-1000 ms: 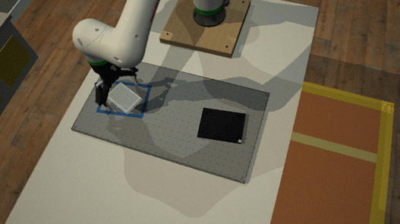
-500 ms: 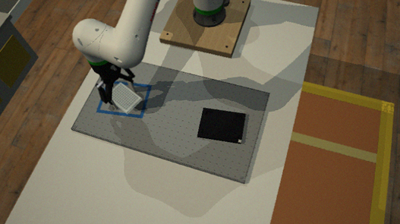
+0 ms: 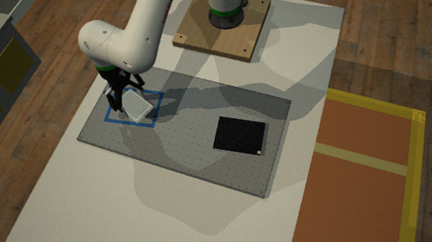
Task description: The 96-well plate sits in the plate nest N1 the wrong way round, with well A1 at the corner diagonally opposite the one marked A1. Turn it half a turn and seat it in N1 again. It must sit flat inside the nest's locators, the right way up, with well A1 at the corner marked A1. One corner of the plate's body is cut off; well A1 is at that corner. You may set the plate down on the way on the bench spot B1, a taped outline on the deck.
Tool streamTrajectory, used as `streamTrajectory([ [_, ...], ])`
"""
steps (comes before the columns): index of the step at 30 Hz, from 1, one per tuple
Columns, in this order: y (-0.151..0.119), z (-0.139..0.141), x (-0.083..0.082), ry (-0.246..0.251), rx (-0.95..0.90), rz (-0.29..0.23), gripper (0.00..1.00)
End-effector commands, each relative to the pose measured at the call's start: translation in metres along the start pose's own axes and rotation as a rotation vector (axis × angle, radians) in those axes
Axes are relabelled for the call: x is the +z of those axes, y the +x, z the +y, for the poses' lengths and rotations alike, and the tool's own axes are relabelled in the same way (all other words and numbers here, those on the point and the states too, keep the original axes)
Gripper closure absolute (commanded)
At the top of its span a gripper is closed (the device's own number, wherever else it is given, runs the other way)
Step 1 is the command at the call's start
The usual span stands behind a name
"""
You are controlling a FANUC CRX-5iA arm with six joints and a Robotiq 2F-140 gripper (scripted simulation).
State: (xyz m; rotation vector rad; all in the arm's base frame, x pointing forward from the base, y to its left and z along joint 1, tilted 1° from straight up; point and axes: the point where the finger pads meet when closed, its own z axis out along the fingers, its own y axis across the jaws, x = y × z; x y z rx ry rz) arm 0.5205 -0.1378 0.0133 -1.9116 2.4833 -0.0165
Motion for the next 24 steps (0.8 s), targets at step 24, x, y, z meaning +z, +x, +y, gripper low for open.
streamTrajectory([
  [24,0.000,0.000,-0.015,0.000,0.000,0.000,1.00],
])
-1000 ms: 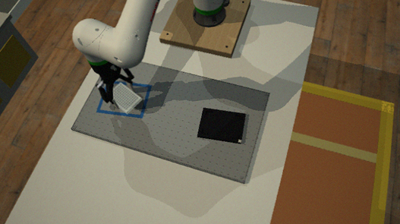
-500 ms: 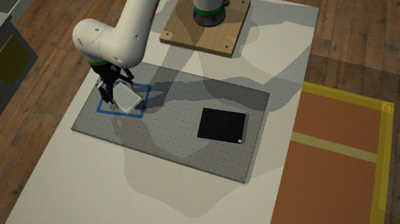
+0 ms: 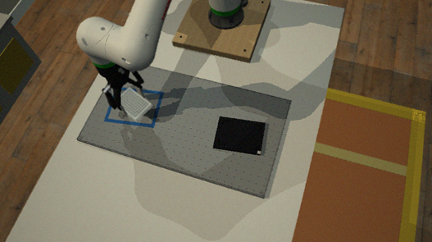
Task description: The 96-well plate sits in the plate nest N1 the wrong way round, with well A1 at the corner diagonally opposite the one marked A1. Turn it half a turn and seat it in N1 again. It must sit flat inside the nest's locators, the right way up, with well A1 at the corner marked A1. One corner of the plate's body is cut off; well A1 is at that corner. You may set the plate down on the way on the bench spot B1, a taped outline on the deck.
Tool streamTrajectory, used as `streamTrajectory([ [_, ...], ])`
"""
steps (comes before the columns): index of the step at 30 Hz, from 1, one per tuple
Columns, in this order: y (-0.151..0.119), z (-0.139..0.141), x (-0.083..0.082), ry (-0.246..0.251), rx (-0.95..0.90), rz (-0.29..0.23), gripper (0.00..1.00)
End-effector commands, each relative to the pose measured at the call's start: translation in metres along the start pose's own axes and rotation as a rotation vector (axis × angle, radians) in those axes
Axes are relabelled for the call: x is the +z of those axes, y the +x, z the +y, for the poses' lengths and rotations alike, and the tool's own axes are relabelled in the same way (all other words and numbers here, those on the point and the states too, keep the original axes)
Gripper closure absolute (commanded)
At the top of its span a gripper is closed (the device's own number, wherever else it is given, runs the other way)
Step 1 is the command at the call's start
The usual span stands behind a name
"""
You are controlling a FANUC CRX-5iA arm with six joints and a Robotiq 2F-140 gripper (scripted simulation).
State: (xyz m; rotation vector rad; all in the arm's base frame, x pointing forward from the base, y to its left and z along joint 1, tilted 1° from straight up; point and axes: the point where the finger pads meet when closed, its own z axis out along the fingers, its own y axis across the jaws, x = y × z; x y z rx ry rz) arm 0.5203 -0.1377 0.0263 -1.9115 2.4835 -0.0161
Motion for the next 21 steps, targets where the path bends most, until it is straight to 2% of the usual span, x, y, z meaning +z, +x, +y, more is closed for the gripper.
streamTrajectory([
  [1,0.000,0.000,-0.004,0.000,0.000,0.000,1.00],
  [21,0.000,0.000,-0.034,0.000,0.000,0.000,1.00],
])
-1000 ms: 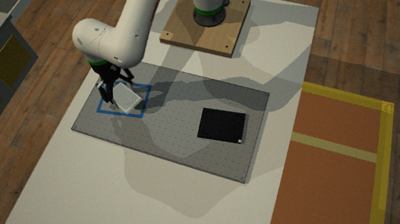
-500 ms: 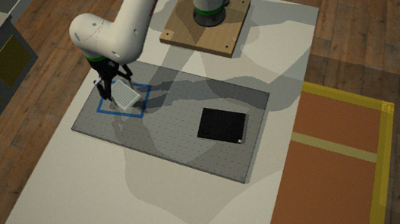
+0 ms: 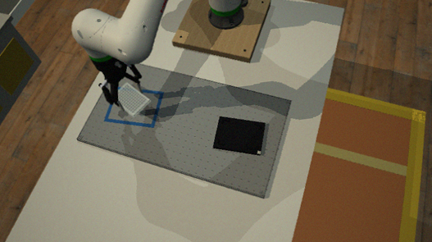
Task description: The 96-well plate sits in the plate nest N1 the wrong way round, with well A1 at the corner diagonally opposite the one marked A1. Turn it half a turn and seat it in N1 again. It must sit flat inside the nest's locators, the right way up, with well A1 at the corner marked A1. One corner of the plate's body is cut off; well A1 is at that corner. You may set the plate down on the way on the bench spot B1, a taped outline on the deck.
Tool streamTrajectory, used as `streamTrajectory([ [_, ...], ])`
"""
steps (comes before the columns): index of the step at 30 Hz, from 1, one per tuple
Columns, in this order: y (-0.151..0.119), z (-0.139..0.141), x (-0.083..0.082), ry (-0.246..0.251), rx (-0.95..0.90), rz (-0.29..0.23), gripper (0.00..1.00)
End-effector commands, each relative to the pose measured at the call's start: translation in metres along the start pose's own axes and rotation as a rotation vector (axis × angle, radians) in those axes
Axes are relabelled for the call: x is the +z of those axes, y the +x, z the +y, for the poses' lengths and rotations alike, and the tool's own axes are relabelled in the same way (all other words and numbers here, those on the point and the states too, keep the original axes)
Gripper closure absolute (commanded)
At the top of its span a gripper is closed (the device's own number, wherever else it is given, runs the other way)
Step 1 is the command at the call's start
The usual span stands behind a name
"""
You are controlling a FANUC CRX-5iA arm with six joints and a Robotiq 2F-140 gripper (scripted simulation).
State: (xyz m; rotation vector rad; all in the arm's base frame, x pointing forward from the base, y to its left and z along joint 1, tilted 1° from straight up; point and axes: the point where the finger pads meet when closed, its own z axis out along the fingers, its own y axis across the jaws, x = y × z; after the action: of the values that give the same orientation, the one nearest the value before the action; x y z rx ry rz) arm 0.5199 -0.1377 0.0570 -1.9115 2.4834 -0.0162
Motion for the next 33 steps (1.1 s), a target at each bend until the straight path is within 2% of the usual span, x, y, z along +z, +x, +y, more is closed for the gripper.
streamTrajectory([
  [1,0.000,0.000,-0.004,0.000,0.000,0.000,1.00],
  [10,0.000,0.000,-0.019,0.000,0.000,0.000,1.00],
  [29,0.000,0.000,-0.019,0.000,0.000,0.000,1.00],
  [33,-0.012,0.005,-0.019,0.000,-0.133,0.000,1.00],
])
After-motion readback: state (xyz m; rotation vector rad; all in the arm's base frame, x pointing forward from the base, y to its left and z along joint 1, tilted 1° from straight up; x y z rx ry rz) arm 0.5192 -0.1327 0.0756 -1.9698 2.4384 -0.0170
